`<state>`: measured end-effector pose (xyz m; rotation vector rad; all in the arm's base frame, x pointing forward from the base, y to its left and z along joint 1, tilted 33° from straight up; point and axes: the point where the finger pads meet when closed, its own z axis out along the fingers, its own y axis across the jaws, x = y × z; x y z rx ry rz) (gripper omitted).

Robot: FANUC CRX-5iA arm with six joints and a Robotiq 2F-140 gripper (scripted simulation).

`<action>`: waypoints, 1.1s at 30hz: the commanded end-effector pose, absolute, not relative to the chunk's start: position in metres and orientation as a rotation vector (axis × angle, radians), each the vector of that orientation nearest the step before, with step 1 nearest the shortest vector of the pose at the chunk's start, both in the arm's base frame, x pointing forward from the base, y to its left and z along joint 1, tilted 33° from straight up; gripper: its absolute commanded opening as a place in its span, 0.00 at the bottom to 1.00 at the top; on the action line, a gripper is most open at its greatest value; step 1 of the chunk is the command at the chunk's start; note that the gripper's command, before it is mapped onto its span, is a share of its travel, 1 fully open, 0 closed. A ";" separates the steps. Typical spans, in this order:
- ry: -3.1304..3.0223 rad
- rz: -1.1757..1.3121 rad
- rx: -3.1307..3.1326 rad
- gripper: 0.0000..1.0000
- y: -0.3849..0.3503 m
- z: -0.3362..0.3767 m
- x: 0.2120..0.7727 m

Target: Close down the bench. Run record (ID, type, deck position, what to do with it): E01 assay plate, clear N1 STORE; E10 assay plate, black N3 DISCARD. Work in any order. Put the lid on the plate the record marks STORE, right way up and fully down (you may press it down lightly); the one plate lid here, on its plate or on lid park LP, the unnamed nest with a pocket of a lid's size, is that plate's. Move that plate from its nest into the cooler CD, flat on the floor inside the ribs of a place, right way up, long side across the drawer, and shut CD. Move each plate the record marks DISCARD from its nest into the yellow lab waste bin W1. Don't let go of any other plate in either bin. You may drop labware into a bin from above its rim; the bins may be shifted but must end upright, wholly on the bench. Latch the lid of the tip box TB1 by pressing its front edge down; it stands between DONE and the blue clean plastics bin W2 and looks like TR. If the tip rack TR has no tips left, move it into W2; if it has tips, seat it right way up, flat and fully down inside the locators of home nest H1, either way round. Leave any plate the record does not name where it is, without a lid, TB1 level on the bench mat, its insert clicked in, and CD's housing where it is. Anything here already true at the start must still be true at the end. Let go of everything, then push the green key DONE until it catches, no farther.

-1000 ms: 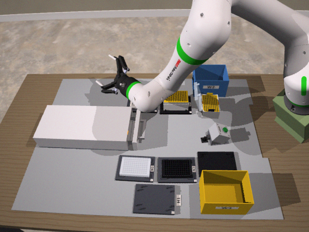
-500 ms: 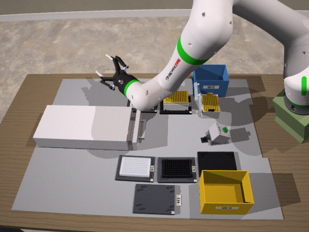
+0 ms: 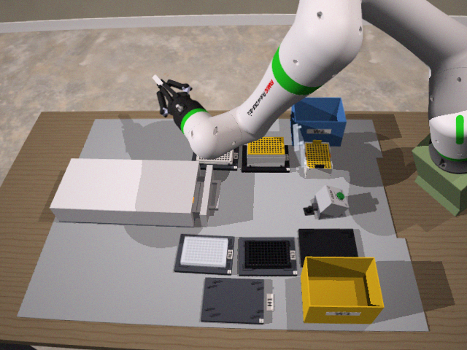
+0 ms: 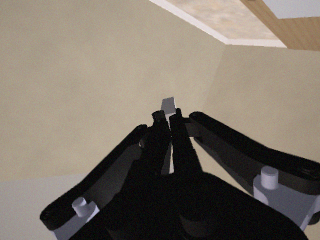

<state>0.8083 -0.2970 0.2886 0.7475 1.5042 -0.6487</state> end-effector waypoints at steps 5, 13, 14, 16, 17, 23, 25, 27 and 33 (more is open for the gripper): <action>1.466 -0.624 0.860 0.00 -0.317 0.306 0.787; 1.415 -0.587 0.997 0.00 -0.334 0.318 0.765; 1.402 -0.577 1.031 0.00 -0.336 0.320 0.761; 1.389 -0.568 1.063 0.00 -0.341 0.323 0.753; 1.389 -0.568 1.063 0.00 -0.344 0.325 0.749; 1.348 -0.536 1.162 0.00 -0.356 0.331 0.729; 1.334 -0.525 1.196 0.00 -0.358 0.332 0.725; 1.306 -0.502 1.261 0.00 -0.362 0.334 0.716; 1.262 -0.466 1.358 0.00 -0.370 0.336 0.698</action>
